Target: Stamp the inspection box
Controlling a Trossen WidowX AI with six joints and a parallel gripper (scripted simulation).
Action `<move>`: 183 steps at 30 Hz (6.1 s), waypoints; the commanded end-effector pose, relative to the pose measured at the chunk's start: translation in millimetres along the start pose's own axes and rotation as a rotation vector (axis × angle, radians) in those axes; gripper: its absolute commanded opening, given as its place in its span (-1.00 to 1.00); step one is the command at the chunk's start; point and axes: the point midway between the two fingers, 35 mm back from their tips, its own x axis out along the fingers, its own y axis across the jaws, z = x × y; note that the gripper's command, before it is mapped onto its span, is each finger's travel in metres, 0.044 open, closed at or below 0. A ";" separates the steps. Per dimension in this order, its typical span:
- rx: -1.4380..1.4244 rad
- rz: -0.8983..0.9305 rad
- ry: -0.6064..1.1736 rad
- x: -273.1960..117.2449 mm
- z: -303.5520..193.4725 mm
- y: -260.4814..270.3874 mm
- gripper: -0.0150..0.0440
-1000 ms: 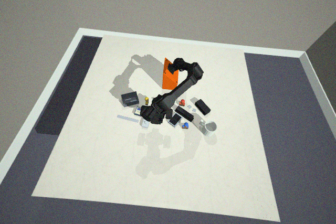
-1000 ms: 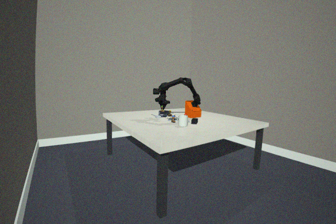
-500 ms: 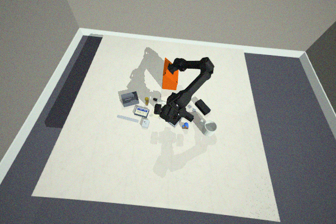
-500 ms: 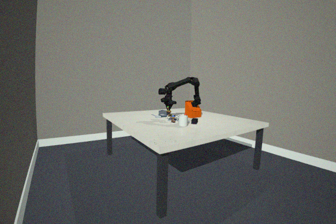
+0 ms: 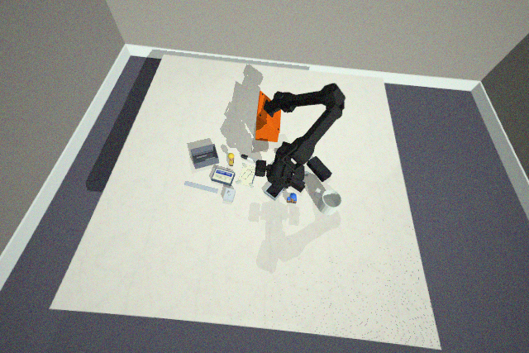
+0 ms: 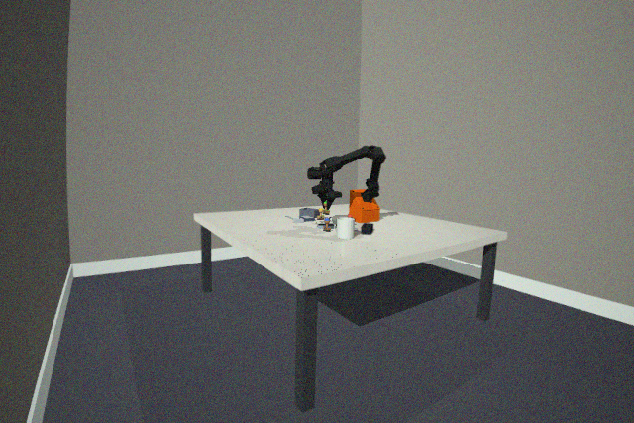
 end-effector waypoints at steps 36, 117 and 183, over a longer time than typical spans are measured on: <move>0.002 0.002 0.000 25.8 -0.1 1.7 -0.49; -0.003 0.003 0.000 57.9 -1.4 3.2 -0.49; -0.003 0.003 0.000 52.8 -1.3 3.1 -0.49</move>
